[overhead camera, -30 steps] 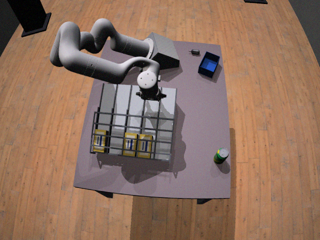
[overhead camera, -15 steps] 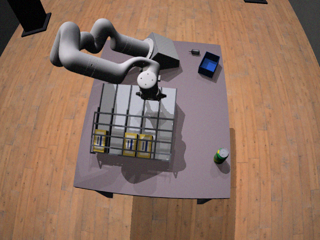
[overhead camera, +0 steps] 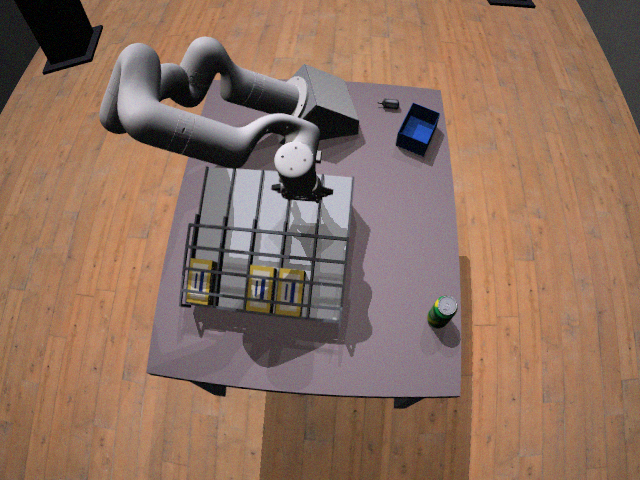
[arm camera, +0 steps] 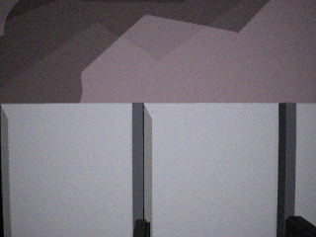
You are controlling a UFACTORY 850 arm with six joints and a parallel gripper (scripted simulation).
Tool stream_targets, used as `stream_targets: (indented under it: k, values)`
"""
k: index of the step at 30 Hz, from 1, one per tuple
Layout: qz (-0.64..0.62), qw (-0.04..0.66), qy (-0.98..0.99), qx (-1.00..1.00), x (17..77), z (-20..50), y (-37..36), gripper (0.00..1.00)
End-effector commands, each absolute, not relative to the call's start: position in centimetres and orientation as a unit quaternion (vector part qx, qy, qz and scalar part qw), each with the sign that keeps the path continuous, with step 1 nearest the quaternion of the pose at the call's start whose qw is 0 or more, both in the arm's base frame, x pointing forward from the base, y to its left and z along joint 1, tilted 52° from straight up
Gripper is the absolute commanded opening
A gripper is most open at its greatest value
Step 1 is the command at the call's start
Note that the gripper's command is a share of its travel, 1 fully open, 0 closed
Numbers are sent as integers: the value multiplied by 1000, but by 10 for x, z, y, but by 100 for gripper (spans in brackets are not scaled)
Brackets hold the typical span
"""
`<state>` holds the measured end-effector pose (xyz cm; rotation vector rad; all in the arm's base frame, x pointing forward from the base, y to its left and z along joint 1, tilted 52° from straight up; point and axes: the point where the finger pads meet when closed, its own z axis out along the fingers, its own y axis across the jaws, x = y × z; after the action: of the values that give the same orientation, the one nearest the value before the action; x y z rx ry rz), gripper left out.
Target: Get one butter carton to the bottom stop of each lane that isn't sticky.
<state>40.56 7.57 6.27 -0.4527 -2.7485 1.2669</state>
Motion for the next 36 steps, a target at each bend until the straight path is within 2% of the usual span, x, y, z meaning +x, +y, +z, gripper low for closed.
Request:
stream_targets:
  k: [1, 36]
  values:
    - [413, 40, -898, -148, 406, 63, 76, 81]
    - [413, 40, -898, -148, 406, 63, 76, 84]
